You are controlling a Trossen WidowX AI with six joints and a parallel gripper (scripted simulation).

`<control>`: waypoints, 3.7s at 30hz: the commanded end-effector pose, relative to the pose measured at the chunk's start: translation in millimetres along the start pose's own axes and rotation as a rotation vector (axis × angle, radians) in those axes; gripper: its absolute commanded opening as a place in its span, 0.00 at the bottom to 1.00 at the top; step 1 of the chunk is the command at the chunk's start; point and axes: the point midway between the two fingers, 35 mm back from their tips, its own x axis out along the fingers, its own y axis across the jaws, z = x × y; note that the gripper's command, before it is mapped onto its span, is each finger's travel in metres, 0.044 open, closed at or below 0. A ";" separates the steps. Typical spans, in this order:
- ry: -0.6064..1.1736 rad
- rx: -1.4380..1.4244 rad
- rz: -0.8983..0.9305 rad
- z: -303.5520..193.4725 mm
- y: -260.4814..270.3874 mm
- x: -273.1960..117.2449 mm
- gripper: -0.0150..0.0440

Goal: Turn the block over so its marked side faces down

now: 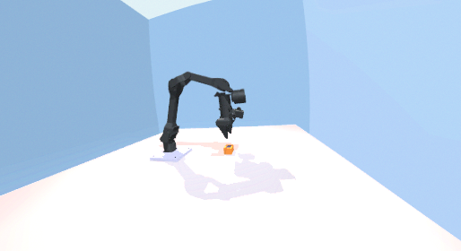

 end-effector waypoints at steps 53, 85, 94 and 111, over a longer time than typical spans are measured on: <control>0.029 -0.005 -0.007 -6.9 -1.9 72.2 0.59; -0.169 -0.009 -0.011 -4.3 -1.7 48.5 0.25; -0.311 -0.009 -0.010 -5.5 -1.6 50.4 0.25; -0.523 -0.007 -0.006 -11.7 -1.8 49.5 0.25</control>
